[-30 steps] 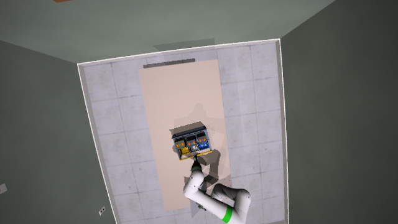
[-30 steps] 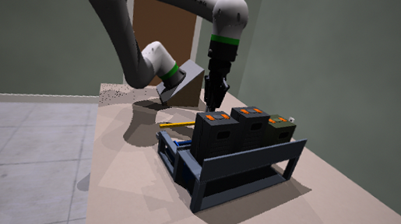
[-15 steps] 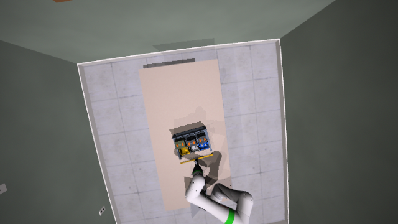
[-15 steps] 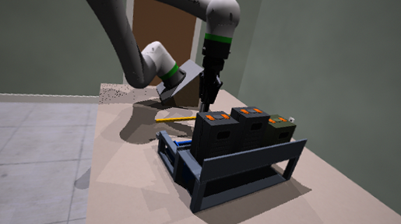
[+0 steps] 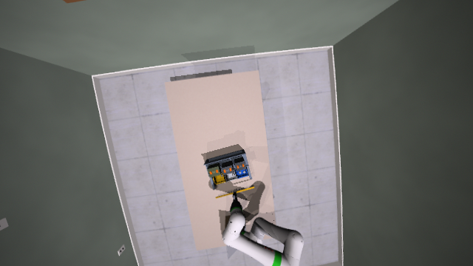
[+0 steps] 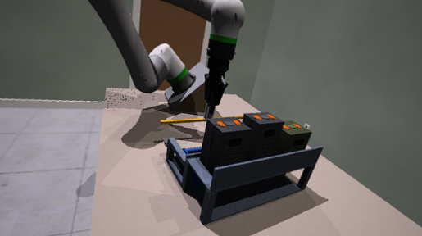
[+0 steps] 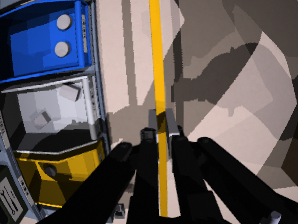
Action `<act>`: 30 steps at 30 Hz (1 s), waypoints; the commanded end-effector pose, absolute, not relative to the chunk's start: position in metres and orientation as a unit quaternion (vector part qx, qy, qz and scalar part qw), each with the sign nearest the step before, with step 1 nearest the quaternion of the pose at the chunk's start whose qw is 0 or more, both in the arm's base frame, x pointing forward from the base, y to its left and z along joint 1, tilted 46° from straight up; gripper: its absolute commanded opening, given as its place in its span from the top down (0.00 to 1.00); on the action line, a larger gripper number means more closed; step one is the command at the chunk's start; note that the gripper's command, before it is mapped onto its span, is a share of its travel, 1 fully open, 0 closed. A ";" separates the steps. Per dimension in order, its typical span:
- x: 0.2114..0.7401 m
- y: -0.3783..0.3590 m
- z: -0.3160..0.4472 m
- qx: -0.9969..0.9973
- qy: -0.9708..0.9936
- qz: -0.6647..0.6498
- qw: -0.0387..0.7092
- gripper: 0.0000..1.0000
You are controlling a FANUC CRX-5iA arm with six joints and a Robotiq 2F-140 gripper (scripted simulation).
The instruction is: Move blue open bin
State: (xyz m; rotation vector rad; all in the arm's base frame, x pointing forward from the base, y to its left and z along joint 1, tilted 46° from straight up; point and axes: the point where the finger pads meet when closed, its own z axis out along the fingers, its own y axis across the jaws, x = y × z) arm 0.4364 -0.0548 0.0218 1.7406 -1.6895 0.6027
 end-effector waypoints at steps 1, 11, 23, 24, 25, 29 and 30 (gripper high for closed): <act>0.436 -0.055 0.022 0.661 -0.641 0.229 0.315 1.00; 0.397 -0.054 0.027 0.661 -0.641 0.229 0.315 1.00; 0.373 -0.054 0.029 0.661 -0.641 0.229 0.315 1.00; 0.365 -0.053 0.030 0.661 -0.641 0.229 0.315 1.00; 0.357 -0.053 0.031 0.661 -0.641 0.229 0.315 1.00; 0.357 -0.053 0.031 0.661 -0.641 0.229 0.315 1.00; 0.357 -0.053 0.031 0.661 -0.641 0.229 0.315 1.00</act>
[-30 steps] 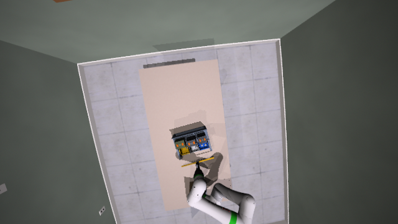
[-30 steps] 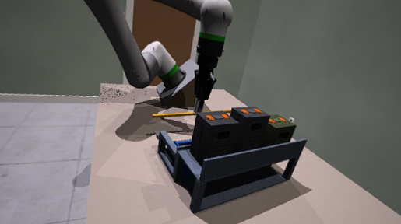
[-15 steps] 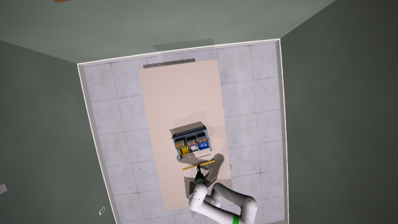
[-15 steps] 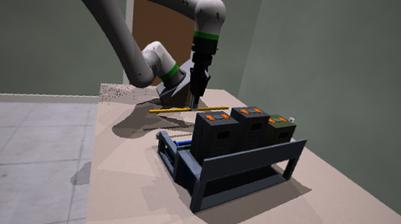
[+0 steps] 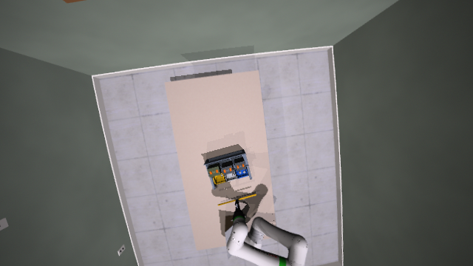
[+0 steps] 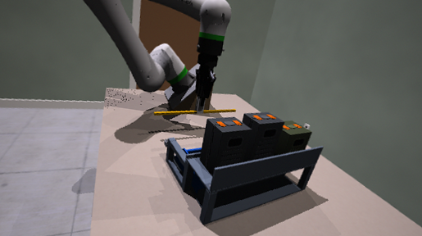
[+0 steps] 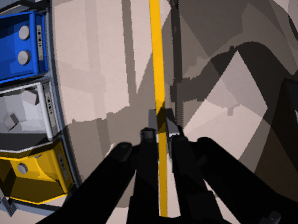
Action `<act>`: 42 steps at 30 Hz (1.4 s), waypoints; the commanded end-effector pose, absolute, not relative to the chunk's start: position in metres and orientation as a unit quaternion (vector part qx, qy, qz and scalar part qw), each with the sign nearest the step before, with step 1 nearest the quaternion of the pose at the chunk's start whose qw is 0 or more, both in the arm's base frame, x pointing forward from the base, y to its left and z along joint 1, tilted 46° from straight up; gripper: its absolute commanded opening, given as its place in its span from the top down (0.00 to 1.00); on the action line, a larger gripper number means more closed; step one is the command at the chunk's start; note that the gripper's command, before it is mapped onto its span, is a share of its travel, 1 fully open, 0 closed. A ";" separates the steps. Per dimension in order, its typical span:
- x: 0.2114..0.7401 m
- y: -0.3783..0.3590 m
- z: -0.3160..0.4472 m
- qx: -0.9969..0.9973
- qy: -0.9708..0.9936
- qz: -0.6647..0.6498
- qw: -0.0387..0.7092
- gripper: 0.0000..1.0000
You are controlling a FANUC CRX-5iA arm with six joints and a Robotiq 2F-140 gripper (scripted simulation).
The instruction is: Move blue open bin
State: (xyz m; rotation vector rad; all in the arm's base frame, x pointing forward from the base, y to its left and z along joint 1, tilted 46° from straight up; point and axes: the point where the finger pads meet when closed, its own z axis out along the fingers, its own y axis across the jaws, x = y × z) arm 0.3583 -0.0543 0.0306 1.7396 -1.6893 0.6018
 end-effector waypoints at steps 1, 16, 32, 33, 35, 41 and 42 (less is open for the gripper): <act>0.357 -0.053 0.031 0.661 -0.641 0.229 0.315 1.00; 0.302 -0.052 0.038 0.661 -0.641 0.229 0.315 1.00; 0.300 -0.052 0.038 0.661 -0.641 0.229 0.315 1.00; 0.300 -0.052 0.038 0.661 -0.641 0.229 0.315 1.00; 0.300 -0.052 0.038 0.661 -0.641 0.229 0.315 1.00; 0.300 -0.052 0.038 0.661 -0.641 0.229 0.315 1.00; 0.302 -0.052 0.038 0.661 -0.641 0.229 0.315 1.00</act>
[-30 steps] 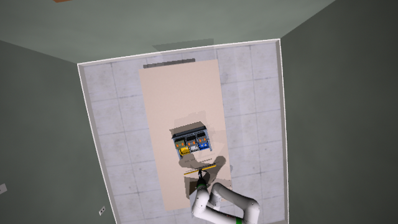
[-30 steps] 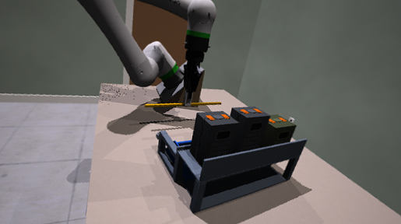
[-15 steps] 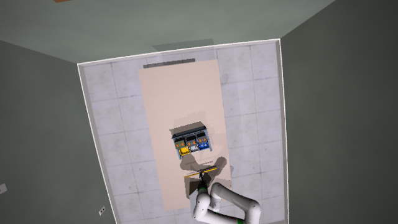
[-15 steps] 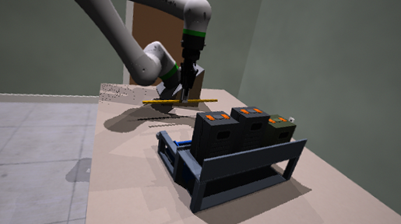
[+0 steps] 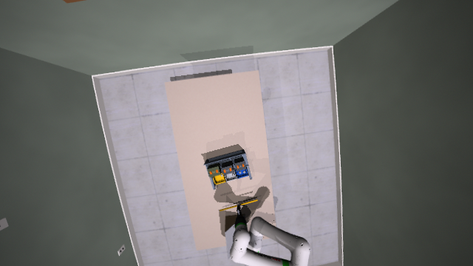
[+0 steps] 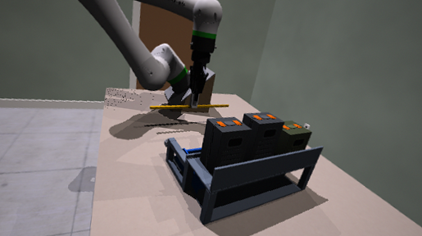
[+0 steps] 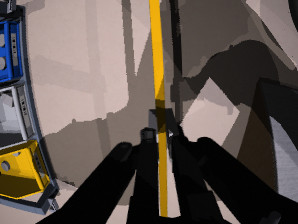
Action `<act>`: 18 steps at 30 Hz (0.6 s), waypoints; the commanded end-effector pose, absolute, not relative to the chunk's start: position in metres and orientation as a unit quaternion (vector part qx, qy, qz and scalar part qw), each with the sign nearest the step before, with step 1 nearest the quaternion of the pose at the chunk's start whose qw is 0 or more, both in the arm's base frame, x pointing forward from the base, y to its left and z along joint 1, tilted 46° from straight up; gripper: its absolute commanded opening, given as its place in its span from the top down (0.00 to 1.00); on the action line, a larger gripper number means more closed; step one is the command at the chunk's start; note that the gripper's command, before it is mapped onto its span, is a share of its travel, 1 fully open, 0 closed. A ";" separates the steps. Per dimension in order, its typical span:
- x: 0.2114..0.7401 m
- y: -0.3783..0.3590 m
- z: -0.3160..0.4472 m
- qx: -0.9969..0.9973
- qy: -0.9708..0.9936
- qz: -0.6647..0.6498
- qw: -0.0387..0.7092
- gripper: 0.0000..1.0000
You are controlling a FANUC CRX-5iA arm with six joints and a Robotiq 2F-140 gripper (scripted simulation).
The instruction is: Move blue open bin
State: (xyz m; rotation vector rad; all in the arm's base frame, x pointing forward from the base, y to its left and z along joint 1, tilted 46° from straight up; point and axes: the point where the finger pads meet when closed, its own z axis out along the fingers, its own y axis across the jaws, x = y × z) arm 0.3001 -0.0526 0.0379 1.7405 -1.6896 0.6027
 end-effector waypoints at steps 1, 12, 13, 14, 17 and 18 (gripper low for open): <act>0.303 -0.052 0.038 0.661 -0.641 0.229 0.315 1.00; 0.307 -0.053 0.037 0.661 -0.641 0.229 0.315 1.00; 0.307 -0.053 0.037 0.661 -0.641 0.229 0.315 1.00; 0.307 -0.053 0.037 0.661 -0.641 0.229 0.315 1.00; 0.308 -0.053 0.037 0.661 -0.641 0.229 0.315 1.00; 0.309 -0.053 0.037 0.661 -0.641 0.229 0.315 1.00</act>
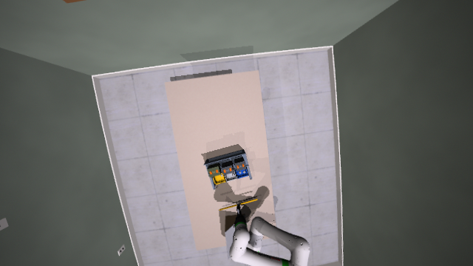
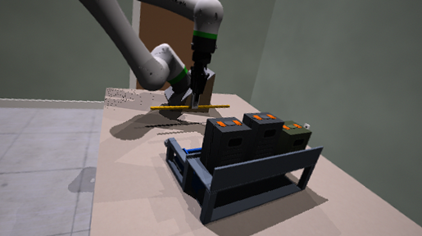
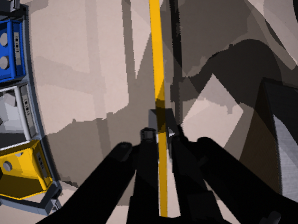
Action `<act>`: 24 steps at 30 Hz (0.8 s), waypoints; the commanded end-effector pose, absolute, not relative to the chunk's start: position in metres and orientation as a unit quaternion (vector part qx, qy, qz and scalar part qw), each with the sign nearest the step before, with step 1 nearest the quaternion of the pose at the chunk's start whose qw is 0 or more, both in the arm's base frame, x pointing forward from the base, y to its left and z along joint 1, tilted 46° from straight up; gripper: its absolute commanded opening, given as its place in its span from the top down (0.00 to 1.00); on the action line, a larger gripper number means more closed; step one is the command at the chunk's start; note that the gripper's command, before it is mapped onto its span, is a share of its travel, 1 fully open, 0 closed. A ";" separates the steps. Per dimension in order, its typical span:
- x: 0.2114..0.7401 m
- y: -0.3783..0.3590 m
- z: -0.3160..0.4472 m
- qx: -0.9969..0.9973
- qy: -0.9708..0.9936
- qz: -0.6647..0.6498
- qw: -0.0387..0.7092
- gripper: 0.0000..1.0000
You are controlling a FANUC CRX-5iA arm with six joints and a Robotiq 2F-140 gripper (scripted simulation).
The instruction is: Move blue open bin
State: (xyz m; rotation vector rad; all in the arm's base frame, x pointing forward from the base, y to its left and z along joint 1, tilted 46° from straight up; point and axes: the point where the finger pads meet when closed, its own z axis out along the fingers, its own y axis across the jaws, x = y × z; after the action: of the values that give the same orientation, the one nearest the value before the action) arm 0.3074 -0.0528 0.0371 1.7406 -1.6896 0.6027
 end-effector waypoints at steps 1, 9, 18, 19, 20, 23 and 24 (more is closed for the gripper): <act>0.309 -0.053 0.037 0.661 -0.641 0.229 0.315 1.00; 0.311 -0.053 0.037 0.661 -0.641 0.229 0.315 1.00; 0.312 -0.053 0.037 0.661 -0.641 0.229 0.315 1.00; 0.312 -0.053 0.037 0.661 -0.641 0.229 0.315 1.00; 0.312 -0.053 0.037 0.661 -0.641 0.229 0.315 1.00; 0.312 -0.053 0.037 0.661 -0.641 0.229 0.315 1.00; 0.312 -0.053 0.037 0.661 -0.641 0.229 0.315 1.00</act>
State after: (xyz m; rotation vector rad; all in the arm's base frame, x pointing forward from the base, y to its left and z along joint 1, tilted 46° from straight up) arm 0.3123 -0.0528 0.0365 1.7408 -1.6896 0.6028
